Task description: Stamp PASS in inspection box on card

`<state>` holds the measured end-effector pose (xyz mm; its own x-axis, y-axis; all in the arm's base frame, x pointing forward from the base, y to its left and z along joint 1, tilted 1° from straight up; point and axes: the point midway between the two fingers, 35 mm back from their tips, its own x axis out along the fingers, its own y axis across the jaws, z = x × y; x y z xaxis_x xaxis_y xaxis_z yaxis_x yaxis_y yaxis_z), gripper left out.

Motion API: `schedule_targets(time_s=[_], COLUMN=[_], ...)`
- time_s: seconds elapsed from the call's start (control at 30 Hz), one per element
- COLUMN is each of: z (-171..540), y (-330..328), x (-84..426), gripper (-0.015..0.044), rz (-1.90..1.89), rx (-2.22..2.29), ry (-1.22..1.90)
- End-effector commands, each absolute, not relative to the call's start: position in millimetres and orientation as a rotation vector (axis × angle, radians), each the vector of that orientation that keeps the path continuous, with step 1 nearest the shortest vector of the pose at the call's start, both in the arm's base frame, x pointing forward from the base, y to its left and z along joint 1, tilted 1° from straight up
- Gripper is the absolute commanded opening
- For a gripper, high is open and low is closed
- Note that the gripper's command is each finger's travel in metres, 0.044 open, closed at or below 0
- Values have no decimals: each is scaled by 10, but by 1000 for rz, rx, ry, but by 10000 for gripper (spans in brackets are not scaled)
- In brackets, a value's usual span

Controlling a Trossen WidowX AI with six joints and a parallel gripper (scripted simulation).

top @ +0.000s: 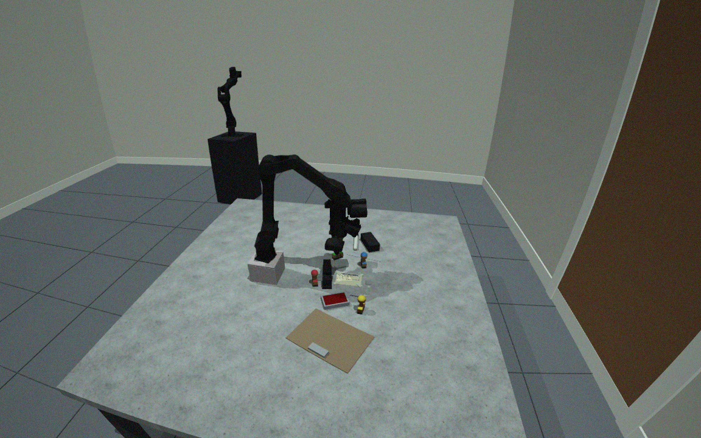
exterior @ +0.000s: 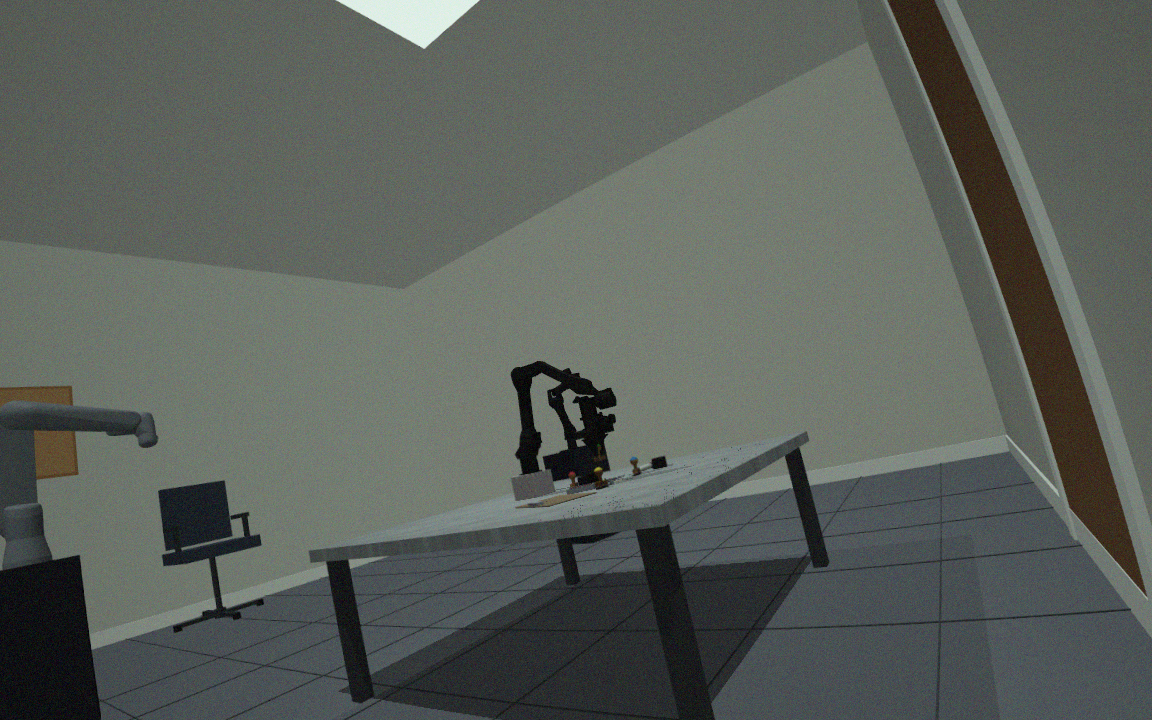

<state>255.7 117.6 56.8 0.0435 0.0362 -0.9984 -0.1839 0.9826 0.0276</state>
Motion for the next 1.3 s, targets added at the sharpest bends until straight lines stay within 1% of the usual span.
schedule_targets(time_s=[0.0, 0.5, 1.0, 1.27], z=[559, 574, 581, 558], y=[1019, 319, -463, -500], x=[2658, 2967, 3083, 3087], gripper=[0, 0, 0, 0], rz=[171, 166, 161, 160], rx=[-122, -128, -133, -133], ry=[1527, 1525, 1524, 1524])
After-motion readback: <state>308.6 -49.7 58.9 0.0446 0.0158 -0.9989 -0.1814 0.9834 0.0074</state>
